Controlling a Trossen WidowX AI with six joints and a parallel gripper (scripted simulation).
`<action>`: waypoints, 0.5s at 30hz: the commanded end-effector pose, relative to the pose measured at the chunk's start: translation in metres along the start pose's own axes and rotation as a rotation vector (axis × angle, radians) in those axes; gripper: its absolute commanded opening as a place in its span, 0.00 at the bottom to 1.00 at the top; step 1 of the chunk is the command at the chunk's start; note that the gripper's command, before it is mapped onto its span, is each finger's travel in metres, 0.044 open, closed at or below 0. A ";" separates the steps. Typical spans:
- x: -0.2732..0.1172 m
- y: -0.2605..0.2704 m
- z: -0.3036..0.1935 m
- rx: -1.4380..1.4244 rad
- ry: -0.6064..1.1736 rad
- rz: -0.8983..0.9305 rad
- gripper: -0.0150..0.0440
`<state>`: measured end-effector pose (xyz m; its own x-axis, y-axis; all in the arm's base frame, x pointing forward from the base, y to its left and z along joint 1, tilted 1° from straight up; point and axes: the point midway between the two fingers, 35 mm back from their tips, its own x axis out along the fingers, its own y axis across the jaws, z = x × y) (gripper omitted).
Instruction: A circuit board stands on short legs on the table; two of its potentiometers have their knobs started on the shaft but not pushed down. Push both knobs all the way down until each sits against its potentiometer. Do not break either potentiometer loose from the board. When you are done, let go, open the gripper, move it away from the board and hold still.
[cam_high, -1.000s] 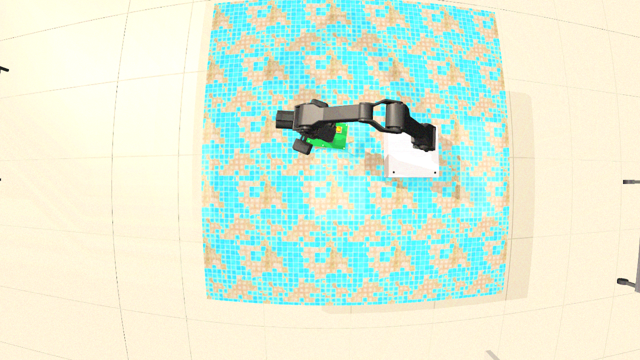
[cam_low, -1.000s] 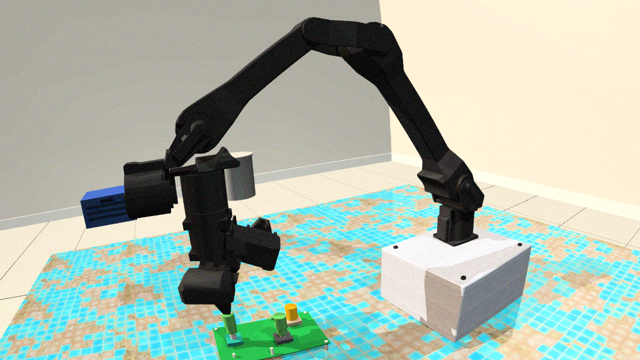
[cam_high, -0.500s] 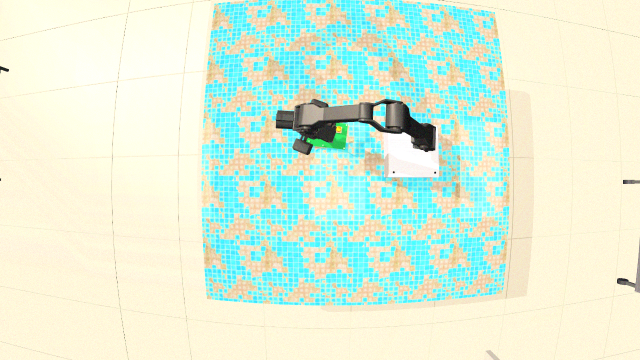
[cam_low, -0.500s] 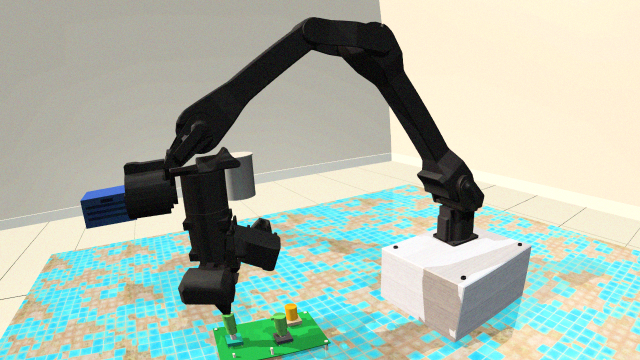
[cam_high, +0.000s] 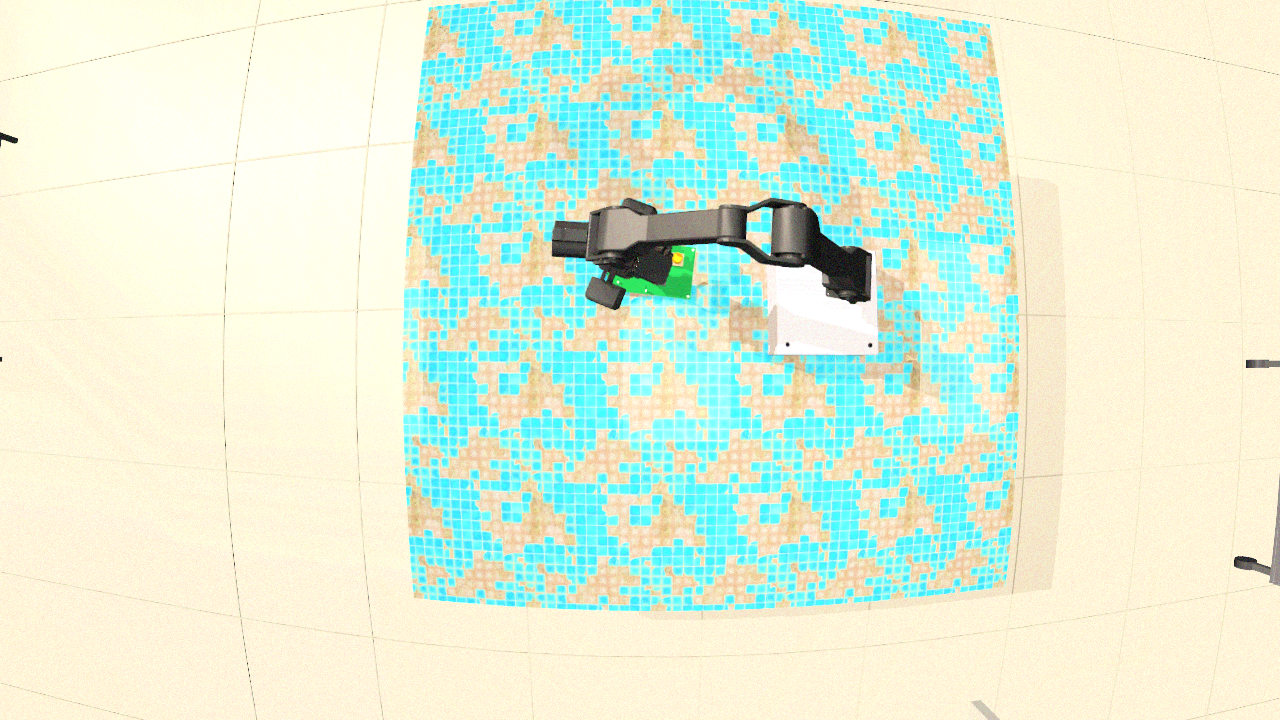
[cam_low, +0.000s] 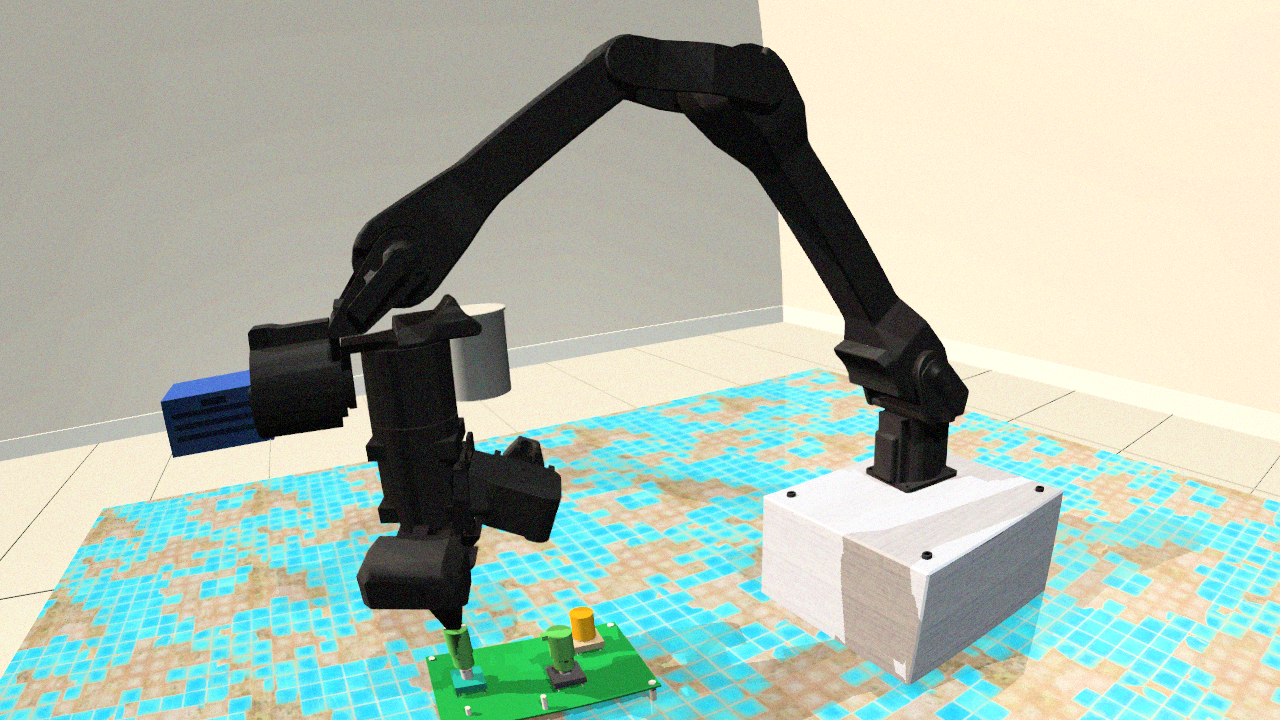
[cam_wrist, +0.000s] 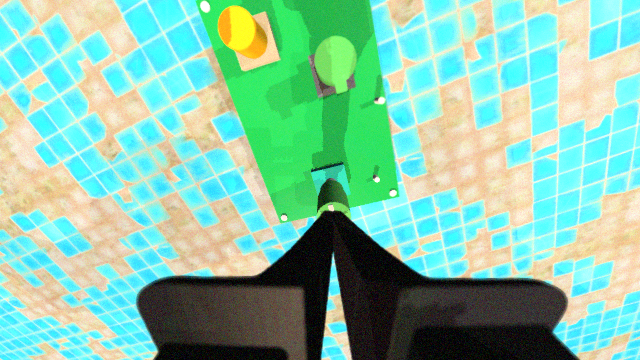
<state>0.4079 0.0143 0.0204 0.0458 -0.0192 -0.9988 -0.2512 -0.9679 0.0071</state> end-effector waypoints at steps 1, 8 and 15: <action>0.007 -0.001 -0.001 -0.006 -0.003 -0.005 0.25; 0.007 -0.001 -0.001 -0.006 -0.003 -0.005 0.25; 0.009 -0.001 -0.001 -0.006 -0.003 -0.005 0.25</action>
<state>0.4077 0.0143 0.0196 0.0463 -0.0191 -0.9987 -0.2511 -0.9679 0.0069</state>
